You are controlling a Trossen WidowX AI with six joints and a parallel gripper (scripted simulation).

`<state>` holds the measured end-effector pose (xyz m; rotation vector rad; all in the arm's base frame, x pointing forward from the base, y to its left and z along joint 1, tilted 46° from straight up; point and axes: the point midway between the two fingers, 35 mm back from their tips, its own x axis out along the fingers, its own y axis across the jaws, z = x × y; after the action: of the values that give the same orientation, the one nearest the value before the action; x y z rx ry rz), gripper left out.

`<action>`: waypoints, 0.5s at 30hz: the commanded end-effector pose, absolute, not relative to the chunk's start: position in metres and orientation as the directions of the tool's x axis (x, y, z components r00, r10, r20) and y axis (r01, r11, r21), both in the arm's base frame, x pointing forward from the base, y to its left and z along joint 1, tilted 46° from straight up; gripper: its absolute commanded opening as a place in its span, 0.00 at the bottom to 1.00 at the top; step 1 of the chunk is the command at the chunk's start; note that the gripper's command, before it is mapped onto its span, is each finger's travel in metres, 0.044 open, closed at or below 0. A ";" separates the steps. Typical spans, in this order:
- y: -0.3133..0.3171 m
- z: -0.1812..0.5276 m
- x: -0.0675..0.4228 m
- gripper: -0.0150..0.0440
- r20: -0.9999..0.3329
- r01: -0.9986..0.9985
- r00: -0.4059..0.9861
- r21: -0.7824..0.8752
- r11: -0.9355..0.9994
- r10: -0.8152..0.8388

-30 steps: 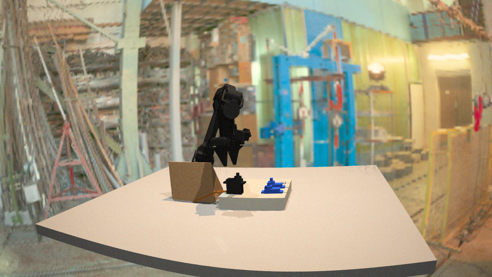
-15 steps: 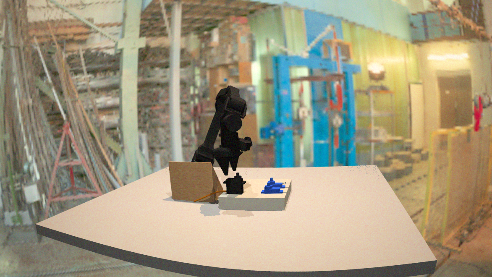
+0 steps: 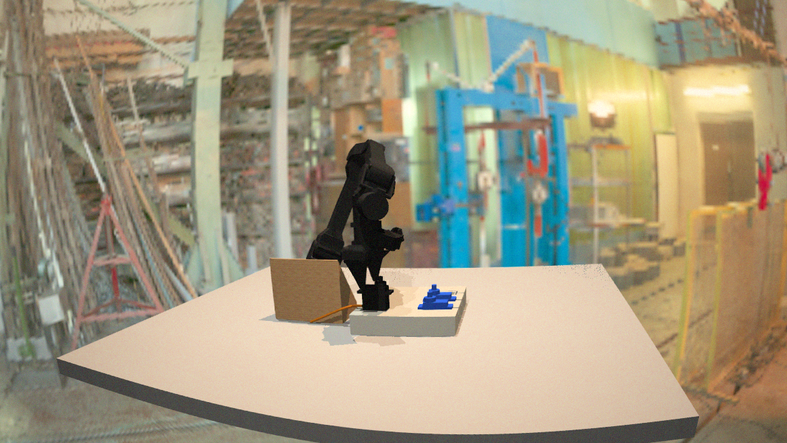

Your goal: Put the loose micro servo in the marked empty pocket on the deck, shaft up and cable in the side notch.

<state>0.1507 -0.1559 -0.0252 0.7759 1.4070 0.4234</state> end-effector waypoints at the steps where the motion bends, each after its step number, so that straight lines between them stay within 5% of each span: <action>1: -0.148 -0.031 0.151 1.00 -0.704 0.183 0.144 0.709 0.681 0.695; 4: -0.146 -0.032 0.151 1.00 -0.704 0.183 0.144 0.709 0.681 0.695; 15: -0.146 -0.032 0.151 0.51 -0.704 0.183 0.144 0.709 0.681 0.695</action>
<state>0.1515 -0.1480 -0.0314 0.7800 1.4102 0.4297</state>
